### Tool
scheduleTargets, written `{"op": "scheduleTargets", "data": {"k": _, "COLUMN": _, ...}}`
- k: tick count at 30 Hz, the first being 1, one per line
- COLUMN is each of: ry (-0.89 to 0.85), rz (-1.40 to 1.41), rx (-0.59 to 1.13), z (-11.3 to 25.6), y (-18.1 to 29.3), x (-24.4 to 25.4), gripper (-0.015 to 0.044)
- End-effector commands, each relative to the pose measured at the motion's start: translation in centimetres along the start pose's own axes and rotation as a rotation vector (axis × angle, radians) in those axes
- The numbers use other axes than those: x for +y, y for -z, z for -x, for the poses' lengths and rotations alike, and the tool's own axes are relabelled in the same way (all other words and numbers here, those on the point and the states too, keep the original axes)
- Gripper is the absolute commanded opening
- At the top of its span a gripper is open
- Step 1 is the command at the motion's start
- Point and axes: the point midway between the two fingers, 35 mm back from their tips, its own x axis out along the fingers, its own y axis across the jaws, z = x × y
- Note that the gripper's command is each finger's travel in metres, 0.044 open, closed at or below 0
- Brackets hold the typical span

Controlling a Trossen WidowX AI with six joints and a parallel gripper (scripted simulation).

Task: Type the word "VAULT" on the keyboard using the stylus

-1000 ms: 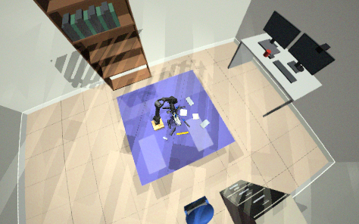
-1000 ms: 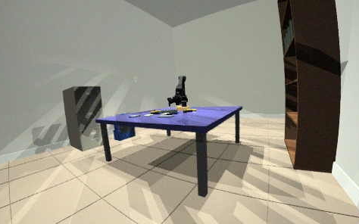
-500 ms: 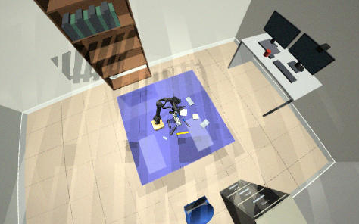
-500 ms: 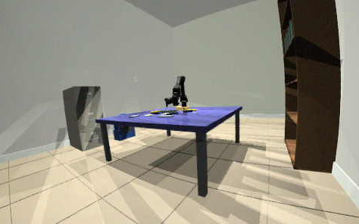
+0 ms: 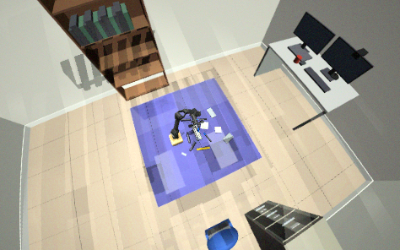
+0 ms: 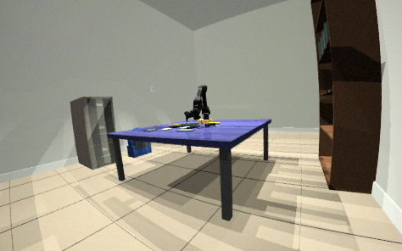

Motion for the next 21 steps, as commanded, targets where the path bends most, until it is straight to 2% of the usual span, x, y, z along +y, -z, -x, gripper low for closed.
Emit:
{"op": "scheduleTargets", "data": {"k": 1, "ry": 0.002, "rz": 0.005, "rx": 0.003, "z": -0.11, "y": -0.12, "x": -0.06, "gripper": 0.0081}}
{"op": "scheduleTargets", "data": {"k": 21, "ry": 0.002, "rz": 0.005, "rx": 0.003, "z": -0.65, "y": -1.03, "x": -0.05, "gripper": 0.0081}}
